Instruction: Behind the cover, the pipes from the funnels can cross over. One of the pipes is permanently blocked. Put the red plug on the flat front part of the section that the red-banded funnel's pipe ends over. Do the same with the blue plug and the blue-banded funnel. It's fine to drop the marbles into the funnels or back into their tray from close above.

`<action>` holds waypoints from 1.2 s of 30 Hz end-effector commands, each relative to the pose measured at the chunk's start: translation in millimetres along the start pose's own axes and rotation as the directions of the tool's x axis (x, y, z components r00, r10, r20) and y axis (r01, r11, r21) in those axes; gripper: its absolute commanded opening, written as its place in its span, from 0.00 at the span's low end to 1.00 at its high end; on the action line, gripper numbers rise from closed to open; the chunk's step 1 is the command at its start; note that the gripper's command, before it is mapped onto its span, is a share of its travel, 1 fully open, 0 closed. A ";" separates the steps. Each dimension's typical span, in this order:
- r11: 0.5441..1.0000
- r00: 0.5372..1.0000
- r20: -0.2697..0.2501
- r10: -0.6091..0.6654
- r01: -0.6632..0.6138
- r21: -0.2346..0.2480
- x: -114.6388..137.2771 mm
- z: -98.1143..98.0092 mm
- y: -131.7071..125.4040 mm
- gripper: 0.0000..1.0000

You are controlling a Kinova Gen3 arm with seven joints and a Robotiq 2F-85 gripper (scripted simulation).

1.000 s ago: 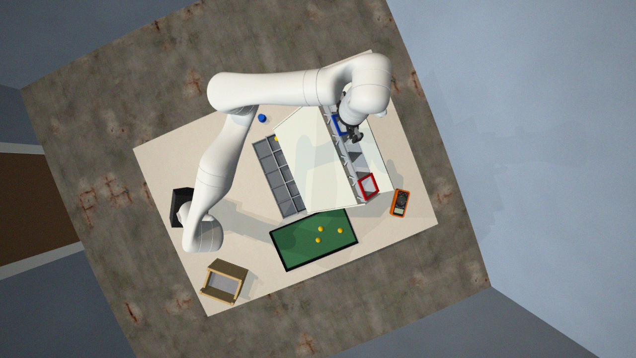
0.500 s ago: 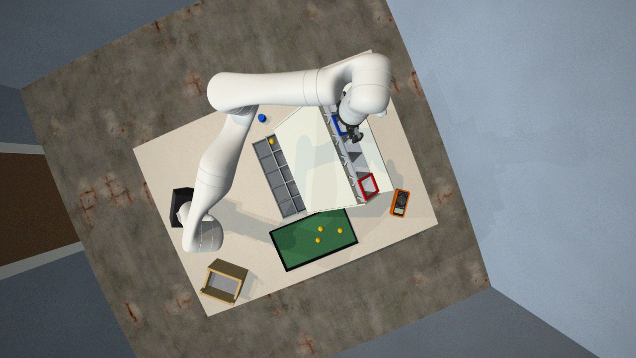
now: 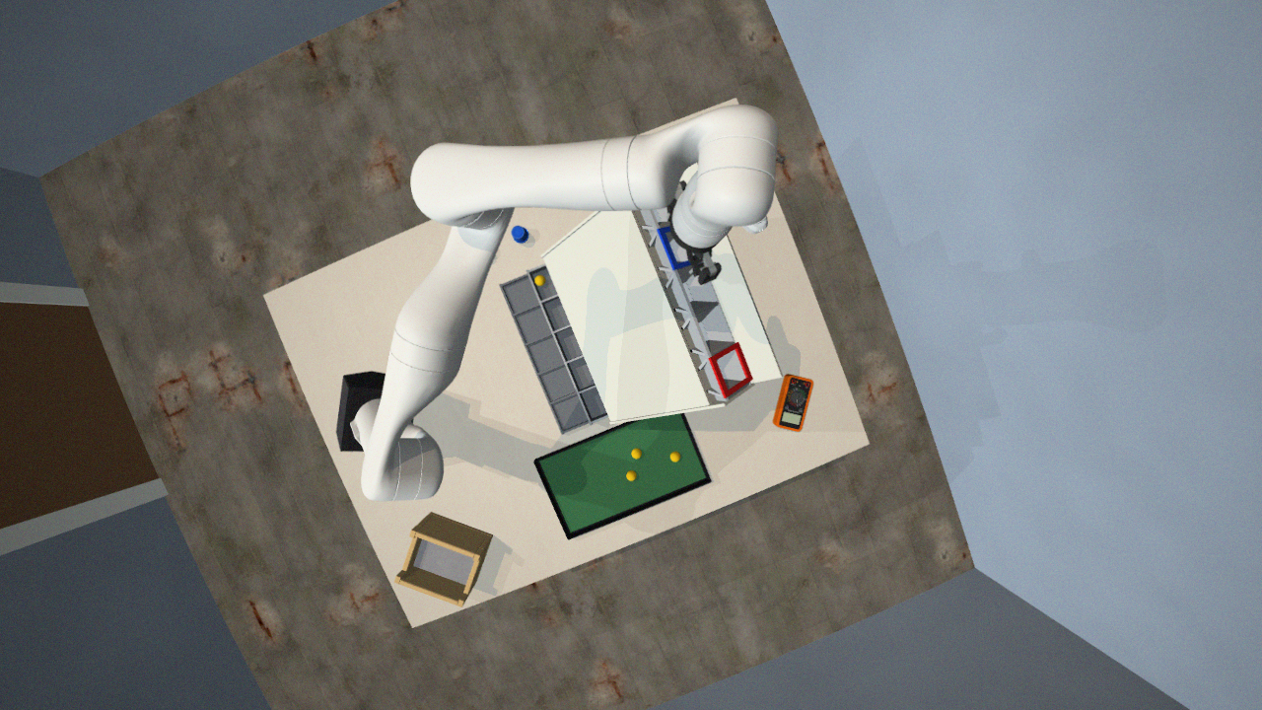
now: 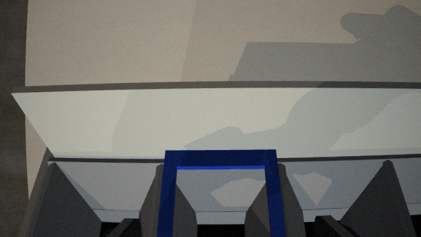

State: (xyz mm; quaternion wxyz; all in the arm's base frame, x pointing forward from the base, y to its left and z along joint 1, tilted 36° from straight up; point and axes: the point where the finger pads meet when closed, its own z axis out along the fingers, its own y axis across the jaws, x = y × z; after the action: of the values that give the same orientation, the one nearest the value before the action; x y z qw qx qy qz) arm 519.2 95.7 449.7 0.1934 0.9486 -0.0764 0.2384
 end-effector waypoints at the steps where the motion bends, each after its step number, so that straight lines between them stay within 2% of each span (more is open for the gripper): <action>1: 1.000 1.000 -0.002 0.000 0.000 0.001 0.1 -0.9 0.0 1.00; 2: 1.000 1.000 -0.002 0.000 0.000 0.001 0.1 -0.9 0.0 1.00; 3: 1.000 1.000 -0.002 0.000 0.000 0.001 1.6 -28.9 0.5 1.00; 19: 1.000 1.000 -0.002 0.000 0.000 0.001 1.6 -28.9 0.5 1.00; 20: 1.000 1.000 -0.006 -0.010 0.010 0.001 -66.7 -26.6 -0.9 1.00; 23: 1.000 1.000 -0.006 -0.010 0.010 0.001 -75.5 -26.7 0.6 1.00; 30: 1.000 1.000 -0.006 -0.010 0.010 0.001 -146.7 -26.2 -1.9 1.00; 36: 1.000 1.000 -0.006 -0.010 0.010 0.001 -146.7 -26.2 -1.9 1.00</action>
State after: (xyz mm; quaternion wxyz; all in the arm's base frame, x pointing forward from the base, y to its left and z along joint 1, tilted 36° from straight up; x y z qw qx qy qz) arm 386.1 108.6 406.2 0.1904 0.9481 -0.0805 0.2416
